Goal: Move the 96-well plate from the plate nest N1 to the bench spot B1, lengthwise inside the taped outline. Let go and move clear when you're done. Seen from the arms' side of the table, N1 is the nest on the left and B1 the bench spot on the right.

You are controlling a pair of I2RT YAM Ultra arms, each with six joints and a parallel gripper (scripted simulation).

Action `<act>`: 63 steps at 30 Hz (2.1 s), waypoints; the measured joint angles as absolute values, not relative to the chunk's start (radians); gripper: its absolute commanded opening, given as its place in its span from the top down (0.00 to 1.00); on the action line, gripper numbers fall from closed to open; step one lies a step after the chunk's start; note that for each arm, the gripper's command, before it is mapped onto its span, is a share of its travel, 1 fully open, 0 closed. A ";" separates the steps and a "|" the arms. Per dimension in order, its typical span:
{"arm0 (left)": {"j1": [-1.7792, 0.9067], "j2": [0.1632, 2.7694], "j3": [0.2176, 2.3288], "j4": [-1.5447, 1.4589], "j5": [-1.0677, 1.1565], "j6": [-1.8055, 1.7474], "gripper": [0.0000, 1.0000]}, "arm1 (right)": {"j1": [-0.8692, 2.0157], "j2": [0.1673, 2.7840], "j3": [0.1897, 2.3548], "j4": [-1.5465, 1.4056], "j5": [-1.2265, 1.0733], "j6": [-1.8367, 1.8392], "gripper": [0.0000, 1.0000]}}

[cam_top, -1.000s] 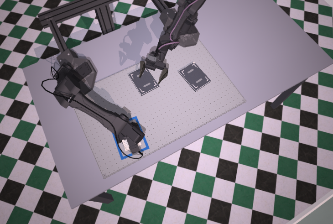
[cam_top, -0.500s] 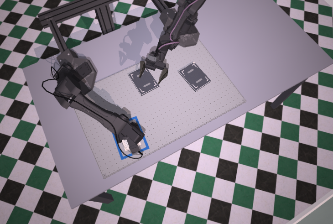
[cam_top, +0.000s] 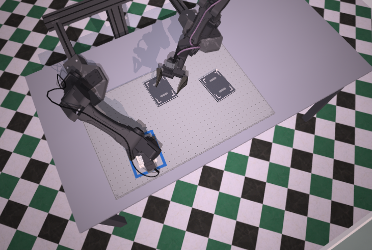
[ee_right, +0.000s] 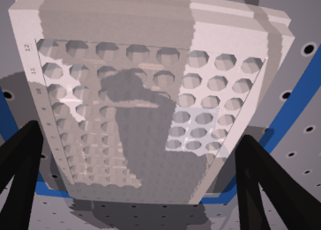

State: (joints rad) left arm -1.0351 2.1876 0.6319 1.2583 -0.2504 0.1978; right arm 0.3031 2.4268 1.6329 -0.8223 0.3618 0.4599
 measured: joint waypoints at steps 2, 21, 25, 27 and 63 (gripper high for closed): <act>-1.035 2.188 0.632 1.258 -0.250 0.198 0.00 | 0.303 2.427 1.633 -0.822 0.362 0.459 0.00; -1.035 2.188 0.632 1.258 -0.250 0.198 0.00 | 0.305 2.375 1.640 -0.852 0.364 0.466 0.00; -1.035 2.188 0.632 1.258 -0.250 0.198 0.00 | 0.323 2.361 1.665 -0.896 0.364 0.480 0.00; -1.035 2.188 0.632 1.258 -0.250 0.198 0.00 | 0.335 2.346 1.679 -0.918 0.364 0.487 0.00; -1.035 2.188 0.632 1.258 -0.250 0.198 0.00 | 0.438 1.956 1.271 -0.568 0.441 0.344 0.00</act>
